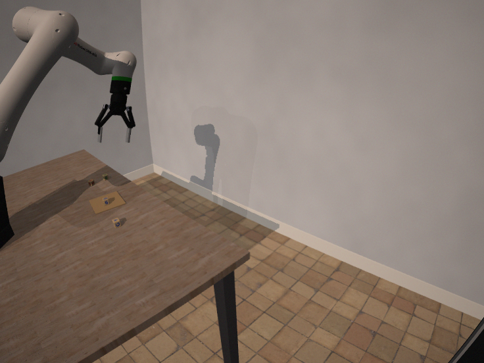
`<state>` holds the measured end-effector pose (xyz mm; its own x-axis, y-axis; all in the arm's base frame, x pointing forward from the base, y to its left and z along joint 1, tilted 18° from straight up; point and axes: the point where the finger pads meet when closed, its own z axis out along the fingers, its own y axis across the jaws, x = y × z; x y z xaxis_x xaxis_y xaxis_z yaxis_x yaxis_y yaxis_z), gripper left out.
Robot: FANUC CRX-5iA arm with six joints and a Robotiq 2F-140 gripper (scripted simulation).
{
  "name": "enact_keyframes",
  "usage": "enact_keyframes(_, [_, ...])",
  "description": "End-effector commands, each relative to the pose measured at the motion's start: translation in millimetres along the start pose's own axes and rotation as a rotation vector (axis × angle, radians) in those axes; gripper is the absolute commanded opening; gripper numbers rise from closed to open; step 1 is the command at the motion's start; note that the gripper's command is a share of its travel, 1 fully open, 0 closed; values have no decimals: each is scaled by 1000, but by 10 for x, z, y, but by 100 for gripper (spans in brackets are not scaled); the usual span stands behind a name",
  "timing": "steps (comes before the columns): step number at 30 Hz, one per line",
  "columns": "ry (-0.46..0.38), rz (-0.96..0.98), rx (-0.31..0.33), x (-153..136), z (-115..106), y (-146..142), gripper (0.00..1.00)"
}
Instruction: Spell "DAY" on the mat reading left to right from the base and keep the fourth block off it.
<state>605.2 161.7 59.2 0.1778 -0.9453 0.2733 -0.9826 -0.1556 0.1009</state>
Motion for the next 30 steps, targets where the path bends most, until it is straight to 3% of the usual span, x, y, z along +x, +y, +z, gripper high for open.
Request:
enact_keyframes(1, [-34, -135, 0, 218, -177, 93, 100])
enact_keyframes(17, [-107, -503, 41, 802, -629, 419, 100])
enact_keyframes(30, [-158, -893, 126, 1350, -1053, 850, 100])
